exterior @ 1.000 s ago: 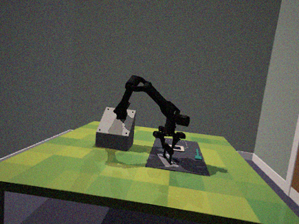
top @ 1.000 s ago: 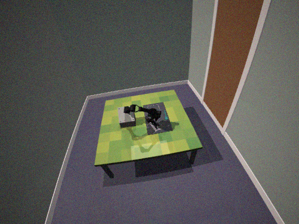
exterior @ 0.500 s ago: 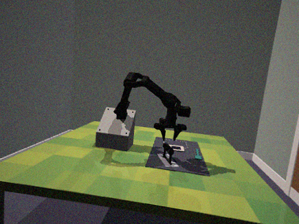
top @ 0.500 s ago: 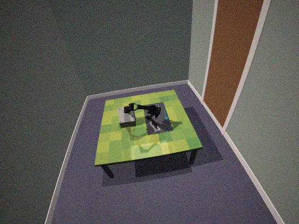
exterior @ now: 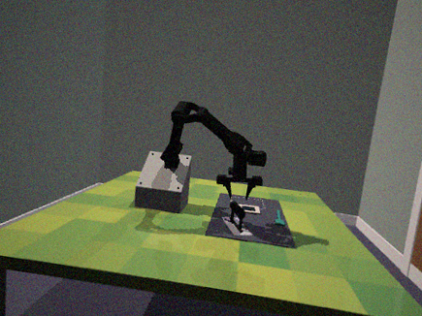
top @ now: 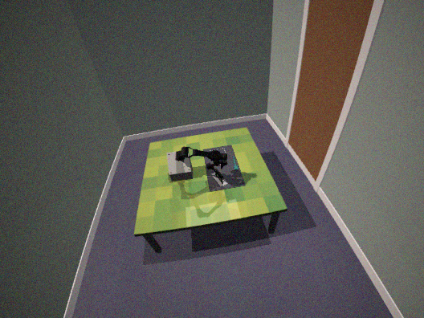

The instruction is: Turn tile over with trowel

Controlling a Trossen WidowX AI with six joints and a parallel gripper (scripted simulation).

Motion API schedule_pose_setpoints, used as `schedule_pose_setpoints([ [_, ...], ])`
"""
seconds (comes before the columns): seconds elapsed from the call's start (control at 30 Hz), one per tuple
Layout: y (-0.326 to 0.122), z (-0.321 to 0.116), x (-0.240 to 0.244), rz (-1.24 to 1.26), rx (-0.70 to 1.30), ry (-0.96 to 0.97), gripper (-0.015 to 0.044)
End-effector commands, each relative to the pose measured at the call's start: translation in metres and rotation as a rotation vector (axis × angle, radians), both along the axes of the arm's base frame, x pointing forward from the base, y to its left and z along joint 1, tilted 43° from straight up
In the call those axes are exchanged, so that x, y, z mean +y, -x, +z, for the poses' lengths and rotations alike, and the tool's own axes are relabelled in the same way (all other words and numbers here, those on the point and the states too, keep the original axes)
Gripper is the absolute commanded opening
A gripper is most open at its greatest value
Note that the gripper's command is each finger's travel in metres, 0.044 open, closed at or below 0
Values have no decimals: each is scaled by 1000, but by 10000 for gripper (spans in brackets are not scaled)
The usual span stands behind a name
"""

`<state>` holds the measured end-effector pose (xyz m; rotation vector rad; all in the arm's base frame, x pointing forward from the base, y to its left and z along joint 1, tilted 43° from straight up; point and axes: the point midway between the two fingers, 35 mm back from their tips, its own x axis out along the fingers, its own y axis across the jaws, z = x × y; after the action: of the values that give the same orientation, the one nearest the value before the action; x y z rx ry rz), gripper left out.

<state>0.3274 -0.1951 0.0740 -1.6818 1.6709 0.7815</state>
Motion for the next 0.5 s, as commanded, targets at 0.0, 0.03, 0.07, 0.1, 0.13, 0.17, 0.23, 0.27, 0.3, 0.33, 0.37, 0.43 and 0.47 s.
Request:
schedule_pose_setpoints([
  [0.0, 1, 1, 0, -55, -75, -19, 300],
  [0.03, 1, 0, -1, -70, -93, -24, 300],
  [0.07, 1, 0, -1, -85, -111, -30, 300],
  [0.1, 1, -1, -1, -101, -131, -36, 300],
  [0.13, 1, -2, -1, -119, -152, -43, 300],
  [0.17, 1, -2, -1, -137, -173, -49, 300],
  [0.23, 1, -3, -1, -173, -215, -63, 300],
  [0.27, 1, -4, -1, -191, -235, -70, 300],
  [0.3, 1, -4, -2, -209, -256, -77, 300],
  [0.33, 1, -5, -2, -227, -277, -84, 300],
  [0.37, 1, -5, -2, -245, -297, -91, 300],
  [0.43, 1, -6, -2, -281, -337, -106, 300],
  [0.47, 1, -7, -2, -299, -357, -113, 300],
])
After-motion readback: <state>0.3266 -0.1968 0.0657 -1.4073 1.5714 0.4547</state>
